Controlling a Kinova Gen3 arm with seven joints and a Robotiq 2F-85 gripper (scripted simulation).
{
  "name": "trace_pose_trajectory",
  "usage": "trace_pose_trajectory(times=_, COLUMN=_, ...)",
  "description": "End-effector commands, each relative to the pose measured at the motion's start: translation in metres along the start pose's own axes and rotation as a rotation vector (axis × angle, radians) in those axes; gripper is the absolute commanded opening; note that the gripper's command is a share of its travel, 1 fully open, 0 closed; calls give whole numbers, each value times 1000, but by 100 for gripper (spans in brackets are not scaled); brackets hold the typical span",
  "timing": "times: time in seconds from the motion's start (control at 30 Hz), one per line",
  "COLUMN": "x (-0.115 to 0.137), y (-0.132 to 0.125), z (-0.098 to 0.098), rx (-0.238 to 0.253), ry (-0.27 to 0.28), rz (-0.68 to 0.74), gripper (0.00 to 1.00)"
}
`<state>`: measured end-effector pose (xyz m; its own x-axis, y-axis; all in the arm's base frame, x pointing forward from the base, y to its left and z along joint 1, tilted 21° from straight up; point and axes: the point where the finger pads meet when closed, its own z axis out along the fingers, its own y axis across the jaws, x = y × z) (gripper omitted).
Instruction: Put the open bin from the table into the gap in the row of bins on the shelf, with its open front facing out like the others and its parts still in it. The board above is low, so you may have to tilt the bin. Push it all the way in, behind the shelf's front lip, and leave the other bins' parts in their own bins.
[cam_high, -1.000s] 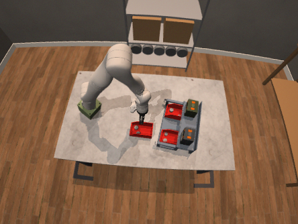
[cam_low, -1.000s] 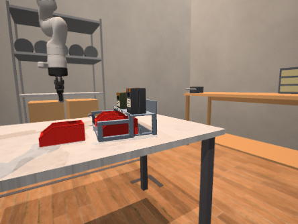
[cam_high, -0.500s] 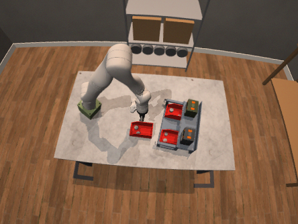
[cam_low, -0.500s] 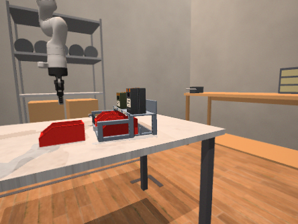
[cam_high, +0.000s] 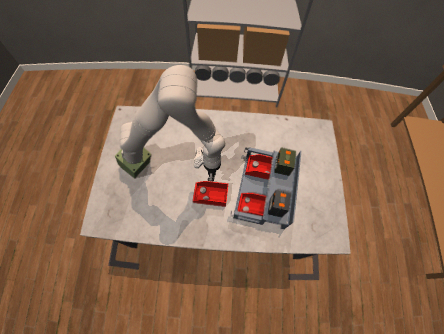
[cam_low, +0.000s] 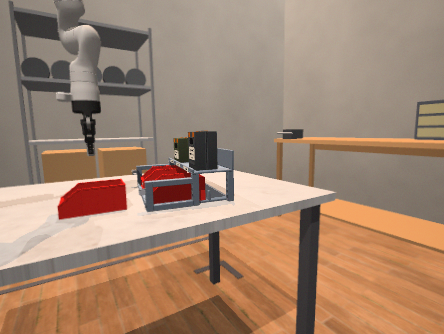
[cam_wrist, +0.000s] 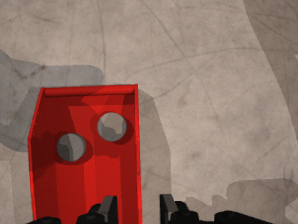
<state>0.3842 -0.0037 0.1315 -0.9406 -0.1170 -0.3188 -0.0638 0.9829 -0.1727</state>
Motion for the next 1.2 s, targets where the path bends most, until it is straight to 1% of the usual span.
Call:
trace_pose_trajectory(times=0.0, x=0, y=0, z=0, rx=0, ry=-1, rz=0, gripper=35)
trace_pose_trajectory(times=0.03, x=0, y=0, z=0, rx=0, ry=-1, rz=0, gripper=35)
trace_pose_trajectory(times=0.2, x=0, y=0, z=30, rx=1, ry=4, rz=3, gripper=35)
trace_pose_trajectory(times=0.6, x=0, y=0, z=30, rx=1, ry=4, rz=3, gripper=35)
trace_pose_trajectory(times=0.77, x=0, y=0, z=73, rx=1, ry=4, rz=3, gripper=35)
trace_pose_trajectory(times=1.17, x=0, y=0, z=73, rx=1, ry=4, rz=3, gripper=35)
